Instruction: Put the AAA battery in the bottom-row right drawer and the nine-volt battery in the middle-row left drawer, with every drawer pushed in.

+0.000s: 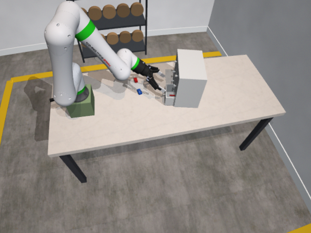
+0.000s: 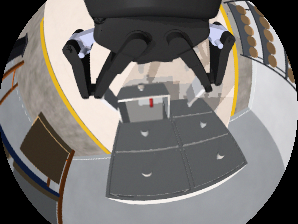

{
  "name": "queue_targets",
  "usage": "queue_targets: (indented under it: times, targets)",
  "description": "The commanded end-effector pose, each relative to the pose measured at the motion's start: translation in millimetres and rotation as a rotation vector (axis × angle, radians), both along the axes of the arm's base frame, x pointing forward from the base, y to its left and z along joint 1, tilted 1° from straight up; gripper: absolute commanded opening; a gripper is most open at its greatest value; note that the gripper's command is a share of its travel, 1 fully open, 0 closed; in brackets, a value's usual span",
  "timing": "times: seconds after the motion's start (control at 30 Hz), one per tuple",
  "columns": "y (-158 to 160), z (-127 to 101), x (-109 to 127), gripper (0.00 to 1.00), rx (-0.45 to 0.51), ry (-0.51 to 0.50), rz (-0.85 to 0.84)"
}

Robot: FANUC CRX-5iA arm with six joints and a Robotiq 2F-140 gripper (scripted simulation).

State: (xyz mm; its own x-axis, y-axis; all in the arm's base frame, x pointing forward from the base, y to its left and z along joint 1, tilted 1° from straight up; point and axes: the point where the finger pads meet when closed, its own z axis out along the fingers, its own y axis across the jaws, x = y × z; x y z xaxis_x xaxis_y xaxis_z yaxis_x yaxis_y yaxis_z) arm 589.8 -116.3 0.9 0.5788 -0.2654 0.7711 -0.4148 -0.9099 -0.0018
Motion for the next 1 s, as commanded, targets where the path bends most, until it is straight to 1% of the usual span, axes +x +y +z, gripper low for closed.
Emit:
queue_targets:
  times: [0.0, 0.43, 0.5, 0.73, 0.97]
  targets:
    - [5.2, 1.4, -11.5, 1.00, 0.000, -0.001, 0.000]
    - [38.8, 5.4, -85.3, 1.00, 0.000, -0.001, 0.000]
    - [38.8, 5.4, -85.3, 1.00, 0.000, -0.001, 0.000]
    - [51.2, 6.8, -112.3, 1.00, 0.000, -0.001, 0.000]
    - [57.0, 7.5, -125.1, 1.00, 0.000, -0.001, 0.000]
